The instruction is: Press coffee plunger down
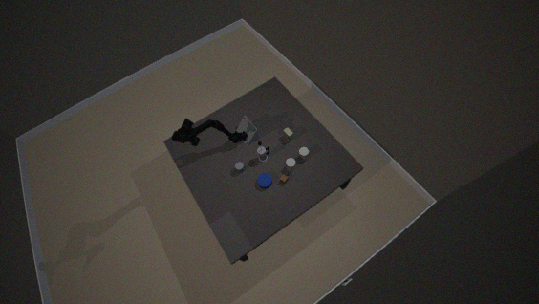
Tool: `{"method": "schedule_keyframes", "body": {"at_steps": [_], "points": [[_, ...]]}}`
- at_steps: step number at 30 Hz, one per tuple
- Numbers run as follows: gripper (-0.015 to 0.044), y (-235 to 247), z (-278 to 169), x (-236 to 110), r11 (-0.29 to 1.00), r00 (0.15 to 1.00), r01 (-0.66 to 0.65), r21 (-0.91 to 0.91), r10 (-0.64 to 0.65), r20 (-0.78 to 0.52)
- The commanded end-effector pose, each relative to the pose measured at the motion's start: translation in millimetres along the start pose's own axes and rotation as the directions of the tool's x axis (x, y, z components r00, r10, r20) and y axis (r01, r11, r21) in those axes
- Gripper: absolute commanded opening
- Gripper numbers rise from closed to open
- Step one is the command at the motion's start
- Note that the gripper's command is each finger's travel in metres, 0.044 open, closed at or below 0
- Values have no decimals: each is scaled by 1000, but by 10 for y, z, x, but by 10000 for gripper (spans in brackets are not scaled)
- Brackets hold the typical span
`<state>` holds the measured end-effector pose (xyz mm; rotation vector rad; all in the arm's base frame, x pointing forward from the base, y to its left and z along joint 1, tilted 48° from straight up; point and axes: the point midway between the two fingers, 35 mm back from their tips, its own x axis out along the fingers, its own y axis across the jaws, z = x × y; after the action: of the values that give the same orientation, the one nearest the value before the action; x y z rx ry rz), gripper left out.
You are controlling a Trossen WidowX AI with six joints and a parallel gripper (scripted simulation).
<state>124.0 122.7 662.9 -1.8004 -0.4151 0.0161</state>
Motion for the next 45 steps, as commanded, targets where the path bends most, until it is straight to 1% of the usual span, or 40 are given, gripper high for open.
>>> {"method": "schedule_keyframes", "body": {"at_steps": [1, 2, 7, 10, 14, 16, 18, 21, 22, 24, 28, 32, 35, 40, 44, 45], "points": [[426, -10, -9, -6, 1000, 1000, 7, 11, -7, 4], [440, -23, -18, -14, 1000, 1000, 16, 25, -17, 11], [440, -78, -95, -75, 991, 995, 66, 118, -73, 61], [440, -128, -226, -115, 969, 987, 115, 220, -137, 87], [440, -204, -368, -170, 903, 963, 173, 392, -240, 126], [440, -240, -520, -177, 841, 944, 202, 503, -305, 130], [440, -249, -723, -155, 747, 923, 218, 628, -366, 115], [440, -189, -939, -91, 617, 901, 208, 759, -422, 97], [440, -125, -972, -49, 577, 903, 167, 799, -415, 111], [440, -72, -1115, 23, 482, 896, 156, 862, -437, 82], [440, 113, -1377, 252, 248, 888, 110, 963, -459, 17], [440, 415, -1583, 573, 1, 903, 65, 998, -426, -58], [440, 668, -1611, 820, -172, 923, 24, 985, -375, -88], [440, 1281, -1552, 1318, -432, 970, 27, 901, -205, -128], [440, 1800, -1314, 1672, -570, 993, 73, 818, -39, -115], [440, 1849, -1243, 1694, -592, 995, 57, 804, -29, -92]]}}
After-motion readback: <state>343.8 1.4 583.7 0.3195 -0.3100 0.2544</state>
